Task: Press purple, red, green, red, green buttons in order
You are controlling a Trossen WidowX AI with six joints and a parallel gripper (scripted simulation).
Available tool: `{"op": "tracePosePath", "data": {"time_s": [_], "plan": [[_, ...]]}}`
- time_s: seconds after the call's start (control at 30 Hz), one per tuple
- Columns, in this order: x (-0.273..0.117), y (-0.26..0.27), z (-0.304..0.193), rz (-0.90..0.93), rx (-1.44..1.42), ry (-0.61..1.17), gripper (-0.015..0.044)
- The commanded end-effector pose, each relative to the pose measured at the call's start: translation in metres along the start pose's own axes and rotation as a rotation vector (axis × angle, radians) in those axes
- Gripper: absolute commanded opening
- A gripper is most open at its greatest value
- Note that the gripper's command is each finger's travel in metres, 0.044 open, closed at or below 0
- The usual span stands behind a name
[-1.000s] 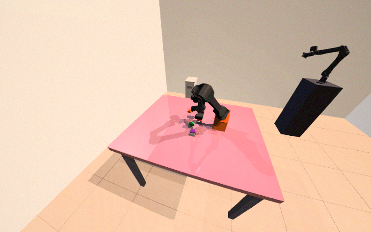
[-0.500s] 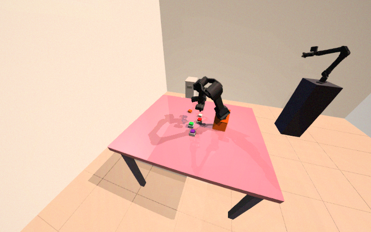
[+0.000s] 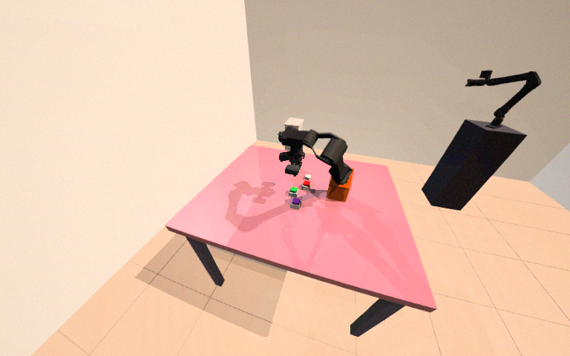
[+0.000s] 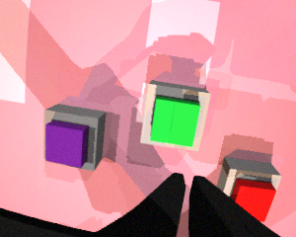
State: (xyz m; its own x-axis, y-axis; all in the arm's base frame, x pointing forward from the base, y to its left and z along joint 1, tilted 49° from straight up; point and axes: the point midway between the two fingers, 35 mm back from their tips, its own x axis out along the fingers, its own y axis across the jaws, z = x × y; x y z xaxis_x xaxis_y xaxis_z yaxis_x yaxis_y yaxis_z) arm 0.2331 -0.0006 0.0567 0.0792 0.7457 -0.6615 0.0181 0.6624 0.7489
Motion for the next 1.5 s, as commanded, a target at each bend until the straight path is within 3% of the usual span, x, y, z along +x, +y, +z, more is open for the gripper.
{"op": "tracePosePath", "data": {"time_s": [0.0,0.13,0.93,1.47], "plan": [[0.022,0.003,0.003,0.004,0.01,0.0,0.002],[0.06,0.005,0.001,0.01,0.009,0.0,0.002],[0.093,0.006,0.0,0.012,0.009,0.0,0.002],[0.094,0.006,0.0,0.012,0.009,0.0,0.002]]}}
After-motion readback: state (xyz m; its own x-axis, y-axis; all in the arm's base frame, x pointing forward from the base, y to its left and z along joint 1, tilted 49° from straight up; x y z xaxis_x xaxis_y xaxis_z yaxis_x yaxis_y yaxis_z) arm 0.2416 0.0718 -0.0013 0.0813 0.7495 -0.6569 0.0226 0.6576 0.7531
